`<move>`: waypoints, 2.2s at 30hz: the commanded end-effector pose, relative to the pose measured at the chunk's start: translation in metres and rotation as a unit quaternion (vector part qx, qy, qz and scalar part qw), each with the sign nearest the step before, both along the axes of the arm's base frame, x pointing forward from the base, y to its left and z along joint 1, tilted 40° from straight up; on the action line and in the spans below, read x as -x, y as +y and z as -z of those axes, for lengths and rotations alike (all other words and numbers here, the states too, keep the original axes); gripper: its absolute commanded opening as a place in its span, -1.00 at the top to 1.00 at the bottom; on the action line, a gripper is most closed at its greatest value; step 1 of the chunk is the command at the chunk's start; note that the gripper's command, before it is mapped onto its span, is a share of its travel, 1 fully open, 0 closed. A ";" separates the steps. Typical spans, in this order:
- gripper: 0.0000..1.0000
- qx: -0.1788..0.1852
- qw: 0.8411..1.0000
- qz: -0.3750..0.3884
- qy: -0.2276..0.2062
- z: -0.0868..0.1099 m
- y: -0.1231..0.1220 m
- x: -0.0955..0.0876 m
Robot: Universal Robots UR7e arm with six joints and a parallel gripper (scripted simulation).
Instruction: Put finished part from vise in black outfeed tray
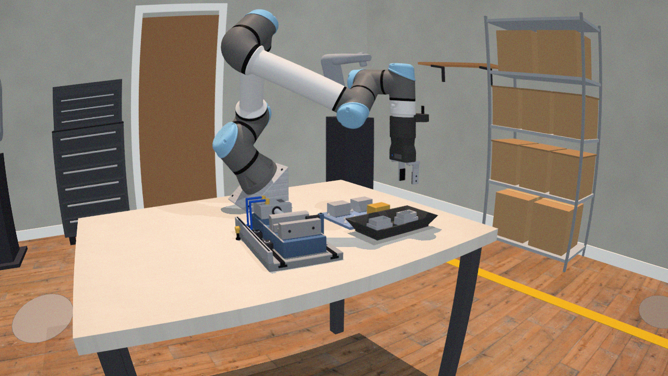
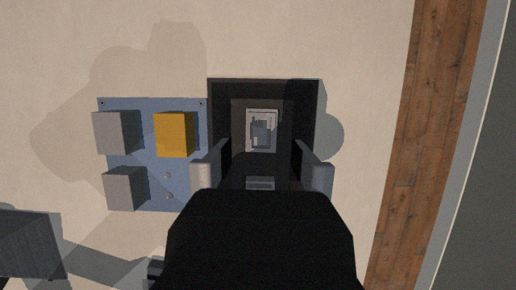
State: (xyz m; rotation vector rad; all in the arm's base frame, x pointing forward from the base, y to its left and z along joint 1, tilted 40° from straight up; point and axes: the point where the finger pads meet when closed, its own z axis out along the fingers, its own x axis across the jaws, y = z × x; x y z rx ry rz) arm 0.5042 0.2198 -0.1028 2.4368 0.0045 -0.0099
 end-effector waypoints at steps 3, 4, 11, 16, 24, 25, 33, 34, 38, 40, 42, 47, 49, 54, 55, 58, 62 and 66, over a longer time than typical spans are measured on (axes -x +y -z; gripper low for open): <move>-1.00 0.001 1.000 0.001 0.001 -0.021 0.018 0.000; -1.00 0.001 1.000 0.001 0.001 -0.023 0.020 0.000; -1.00 0.001 1.000 0.001 0.001 -0.033 0.028 -0.001; 1.00 0.001 1.000 0.001 0.001 -0.034 0.029 -0.001; 1.00 0.001 1.000 0.001 0.001 -0.034 0.029 -0.001; 1.00 0.001 1.000 0.001 0.001 -0.034 0.029 -0.001; 1.00 0.001 1.000 0.001 0.001 -0.034 0.029 -0.001; 1.00 0.001 1.000 0.001 0.001 -0.034 0.029 -0.001; 1.00 0.001 1.000 0.001 0.001 -0.034 0.029 -0.001; 1.00 0.001 1.000 0.001 0.001 -0.034 0.029 -0.001; 1.00 0.001 1.000 0.001 0.001 -0.034 0.029 -0.001; 1.00 0.001 1.000 0.001 0.001 -0.034 0.029 -0.001; 1.00 0.001 1.000 0.001 0.001 -0.034 0.029 -0.001; 1.00 0.001 1.000 0.001 0.001 -0.034 0.029 -0.001; 1.00 0.001 1.000 0.001 0.001 -0.034 0.029 -0.001; 1.00 0.001 1.000 0.001 0.001 -0.034 0.029 -0.001; 1.00 0.001 1.000 0.001 0.001 -0.034 0.029 -0.001; 1.00 0.001 1.000 0.001 0.001 -0.034 0.029 -0.001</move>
